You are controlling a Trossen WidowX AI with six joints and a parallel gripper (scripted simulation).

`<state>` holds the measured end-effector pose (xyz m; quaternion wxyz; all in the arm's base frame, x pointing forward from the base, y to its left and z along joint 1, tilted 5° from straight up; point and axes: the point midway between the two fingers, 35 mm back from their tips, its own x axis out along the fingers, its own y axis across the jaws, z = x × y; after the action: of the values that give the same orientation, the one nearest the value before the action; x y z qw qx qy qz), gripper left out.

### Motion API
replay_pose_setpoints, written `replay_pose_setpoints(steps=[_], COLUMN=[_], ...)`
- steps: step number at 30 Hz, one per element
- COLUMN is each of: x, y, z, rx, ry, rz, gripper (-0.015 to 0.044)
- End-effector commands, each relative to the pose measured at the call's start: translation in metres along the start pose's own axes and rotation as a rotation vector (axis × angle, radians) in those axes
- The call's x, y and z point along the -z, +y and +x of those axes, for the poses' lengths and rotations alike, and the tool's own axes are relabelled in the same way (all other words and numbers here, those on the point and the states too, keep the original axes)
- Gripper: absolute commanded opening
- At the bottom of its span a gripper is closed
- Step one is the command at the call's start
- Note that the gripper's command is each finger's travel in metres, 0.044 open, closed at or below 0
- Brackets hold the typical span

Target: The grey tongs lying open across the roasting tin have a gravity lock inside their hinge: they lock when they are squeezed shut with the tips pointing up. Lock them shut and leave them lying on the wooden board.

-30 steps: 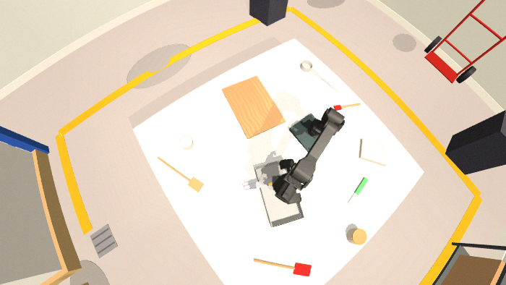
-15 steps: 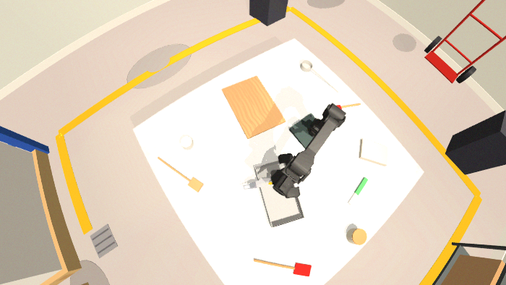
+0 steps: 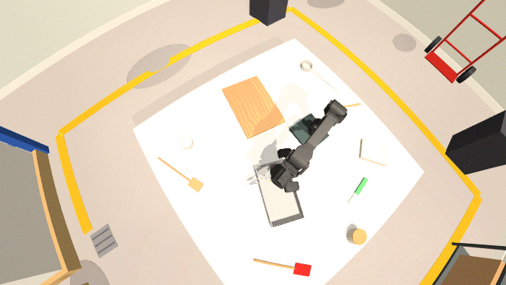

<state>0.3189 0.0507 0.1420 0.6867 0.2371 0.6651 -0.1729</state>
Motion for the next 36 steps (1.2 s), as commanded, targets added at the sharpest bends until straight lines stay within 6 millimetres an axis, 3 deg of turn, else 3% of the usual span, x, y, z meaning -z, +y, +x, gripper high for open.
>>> replay_pose_setpoints(steps=[1, 8, 33, 36], x=[0.002, 0.003, 0.001, 0.000], y=[-0.006, -0.015, -0.014, -0.013], z=[0.001, 0.002, 0.001, -0.011], rx=[-0.003, -0.002, 0.002, -0.002], ry=[0.005, 0.005, 0.000, -0.005], rz=[0.000, 0.000, 0.002, 0.003], gripper=[-0.0150, -0.0150, -0.0150, -0.0071])
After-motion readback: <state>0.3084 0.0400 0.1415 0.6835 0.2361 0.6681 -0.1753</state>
